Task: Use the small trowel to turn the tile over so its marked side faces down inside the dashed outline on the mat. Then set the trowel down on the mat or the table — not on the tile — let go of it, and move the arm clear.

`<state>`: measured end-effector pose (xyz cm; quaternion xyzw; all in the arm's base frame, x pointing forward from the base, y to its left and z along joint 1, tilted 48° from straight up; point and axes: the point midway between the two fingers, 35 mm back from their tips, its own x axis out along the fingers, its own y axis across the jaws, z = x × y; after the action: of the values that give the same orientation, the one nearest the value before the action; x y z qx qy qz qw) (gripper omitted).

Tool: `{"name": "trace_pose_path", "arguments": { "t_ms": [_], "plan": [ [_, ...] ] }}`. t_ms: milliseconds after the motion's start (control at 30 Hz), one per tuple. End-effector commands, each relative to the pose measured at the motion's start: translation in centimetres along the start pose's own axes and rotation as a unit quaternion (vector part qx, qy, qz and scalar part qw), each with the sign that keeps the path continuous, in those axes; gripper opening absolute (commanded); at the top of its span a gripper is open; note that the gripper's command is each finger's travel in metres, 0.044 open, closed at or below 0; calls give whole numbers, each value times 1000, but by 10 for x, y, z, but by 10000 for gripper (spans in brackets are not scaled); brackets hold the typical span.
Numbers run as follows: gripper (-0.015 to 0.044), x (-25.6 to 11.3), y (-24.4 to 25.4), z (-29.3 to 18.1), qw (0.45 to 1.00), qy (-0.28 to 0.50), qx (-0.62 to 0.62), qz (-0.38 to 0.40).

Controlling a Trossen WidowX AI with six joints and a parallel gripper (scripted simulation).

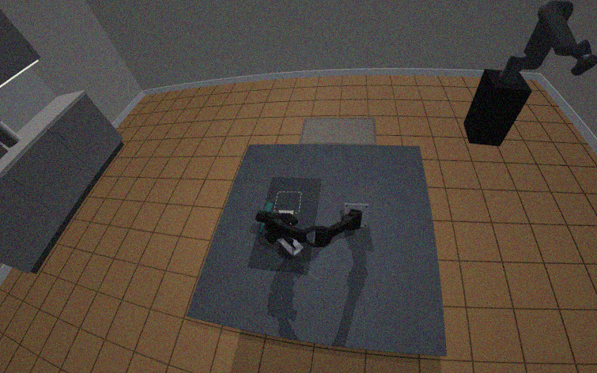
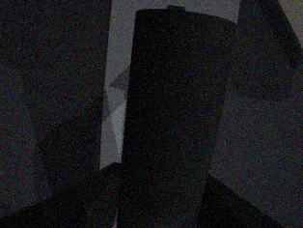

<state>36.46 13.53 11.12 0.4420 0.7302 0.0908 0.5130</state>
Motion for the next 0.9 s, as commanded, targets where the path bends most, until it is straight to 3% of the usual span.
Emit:
{"name": "trace_pose_path", "arguments": {
  "t_ms": [0, 433, 867],
  "plan": [
    [130, 0, 0, 0, 998, 0, 61, 0],
    [130, 0, 0, 0, 969, 0, 249, 0],
    [130, 0, 0, 0, 904, 0, 428, 0]
  ]
}}
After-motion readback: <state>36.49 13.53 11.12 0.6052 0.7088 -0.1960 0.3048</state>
